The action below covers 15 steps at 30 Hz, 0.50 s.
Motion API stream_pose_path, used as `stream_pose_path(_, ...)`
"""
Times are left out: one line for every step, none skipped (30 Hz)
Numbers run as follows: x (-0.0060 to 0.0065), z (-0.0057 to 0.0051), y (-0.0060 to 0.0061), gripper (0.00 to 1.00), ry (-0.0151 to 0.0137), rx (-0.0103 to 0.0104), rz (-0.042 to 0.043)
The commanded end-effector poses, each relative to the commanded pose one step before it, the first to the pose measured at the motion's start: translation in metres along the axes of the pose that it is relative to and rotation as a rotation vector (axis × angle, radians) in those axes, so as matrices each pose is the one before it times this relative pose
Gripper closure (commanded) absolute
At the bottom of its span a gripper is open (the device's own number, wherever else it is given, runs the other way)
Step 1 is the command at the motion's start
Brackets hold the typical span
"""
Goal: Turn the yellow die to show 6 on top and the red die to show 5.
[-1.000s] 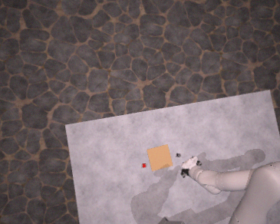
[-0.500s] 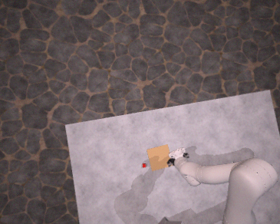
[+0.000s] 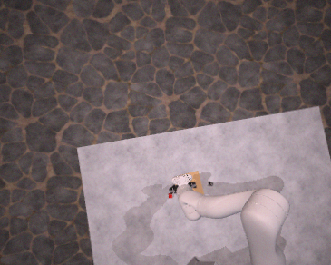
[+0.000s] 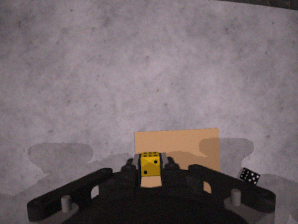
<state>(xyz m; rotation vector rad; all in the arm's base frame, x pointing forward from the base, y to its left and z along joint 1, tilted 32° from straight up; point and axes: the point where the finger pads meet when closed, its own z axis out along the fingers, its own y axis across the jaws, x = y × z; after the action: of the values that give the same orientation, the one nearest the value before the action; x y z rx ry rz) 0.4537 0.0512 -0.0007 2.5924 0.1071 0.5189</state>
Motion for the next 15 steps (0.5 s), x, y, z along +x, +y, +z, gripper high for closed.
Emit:
stream_pose_path(-0.00766,0.00057,-0.03469,0.85,-0.01163,0.01003,-0.00248)
stream_pose_path(-0.00144,-0.00096,-0.00903,0.85,-0.00480,0.00226,0.01232)
stream_pose_path(-0.00177,-0.00096,-0.00865,0.85,-0.00500,0.00226,0.01164)
stream_pose_path(-0.00204,-0.00095,-0.00822,0.85,-0.00512,0.00223,0.01093)
stream_pose_path(-0.00224,-0.00092,-0.00775,0.85,-0.00516,0.00217,0.01020)
stream_pose_path(0.00000,0.00000,0.00000,0.85,0.00000,0.00000,0.00000)
stream_pose_path(0.00000,0.00000,0.00000,0.85,0.00000,0.00000,0.00000)
stream_pose_path(-0.00237,-0.00088,-0.00725,0.85,-0.00513,0.00208,0.00945)
stream_pose_path(-0.00245,-0.00083,-0.00673,0.85,-0.00502,0.00196,0.00870)
stream_pose_path(-0.00246,-0.00078,-0.00618,0.85,-0.00484,0.00183,0.00794)
stream_pose_path(-0.00241,-0.00072,-0.00563,0.85,-0.00460,0.00169,0.00718)
stream_pose_path(-0.00232,-0.00065,-0.00507,0.85,-0.00430,0.00153,0.00643)
stream_pose_path(-0.00218,-0.00058,-0.00451,0.85,-0.00395,0.00137,0.00570)
stream_pose_path(-0.00200,-0.00052,-0.00395,0.85,-0.00357,0.00121,0.00498)
stream_pose_path(-0.00180,-0.00045,-0.00341,0.85,-0.00316,0.00105,0.00429)
